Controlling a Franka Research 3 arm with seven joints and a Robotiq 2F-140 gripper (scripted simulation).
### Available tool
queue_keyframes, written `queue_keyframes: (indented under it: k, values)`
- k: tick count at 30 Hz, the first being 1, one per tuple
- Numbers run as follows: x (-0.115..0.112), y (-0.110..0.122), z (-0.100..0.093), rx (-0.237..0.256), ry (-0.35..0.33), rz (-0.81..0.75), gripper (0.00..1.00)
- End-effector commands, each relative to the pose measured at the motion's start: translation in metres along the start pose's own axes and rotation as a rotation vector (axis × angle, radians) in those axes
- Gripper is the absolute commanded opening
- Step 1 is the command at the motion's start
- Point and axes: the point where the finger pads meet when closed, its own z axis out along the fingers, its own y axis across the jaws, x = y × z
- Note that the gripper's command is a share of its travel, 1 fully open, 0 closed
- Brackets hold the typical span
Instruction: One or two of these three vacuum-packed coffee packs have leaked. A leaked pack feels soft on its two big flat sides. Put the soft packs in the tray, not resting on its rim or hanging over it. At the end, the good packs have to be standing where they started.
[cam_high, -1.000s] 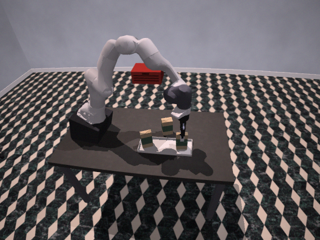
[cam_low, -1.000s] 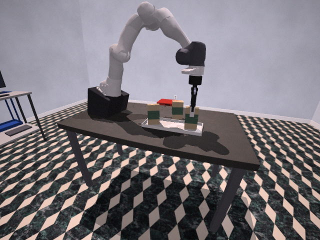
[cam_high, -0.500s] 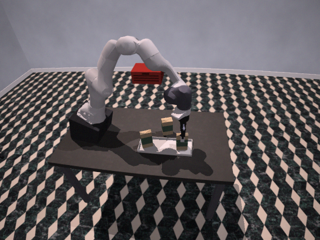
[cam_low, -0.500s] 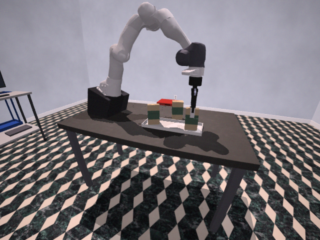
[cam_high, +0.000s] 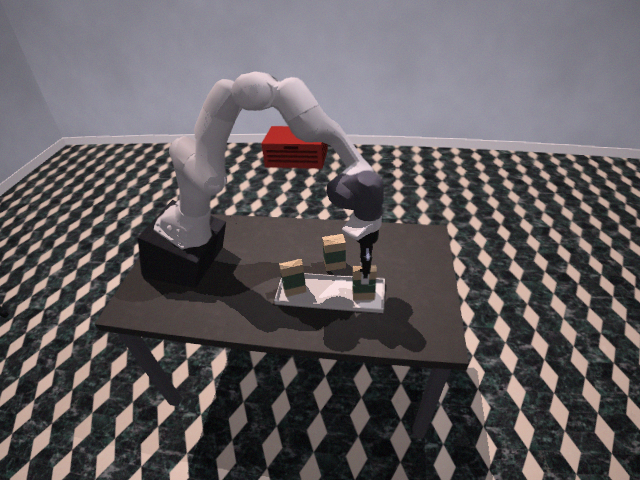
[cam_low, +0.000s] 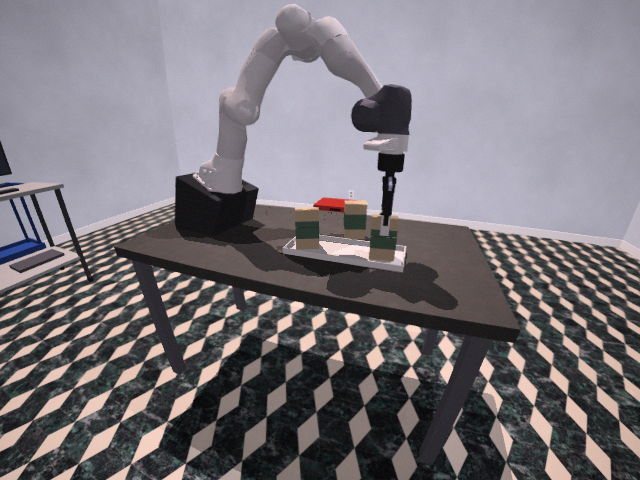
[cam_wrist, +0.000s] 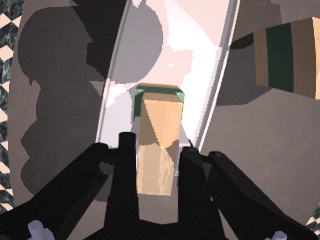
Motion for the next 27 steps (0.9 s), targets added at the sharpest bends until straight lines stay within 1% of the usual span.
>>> queue_keyframes:
  k: [1, 13, 14, 27]
  values:
    - [-0.0034, -0.0013, -0.0018, 0.003, -0.008, -0.004, 0.25]
    - [-0.0034, -0.0013, -0.0018, 0.003, -0.008, -0.004, 0.25]
    - [-0.0034, -0.0013, -0.0018, 0.003, -0.008, -0.004, 0.55]
    - [-0.0034, -0.0013, -0.0018, 0.003, -0.008, -0.004, 0.55]
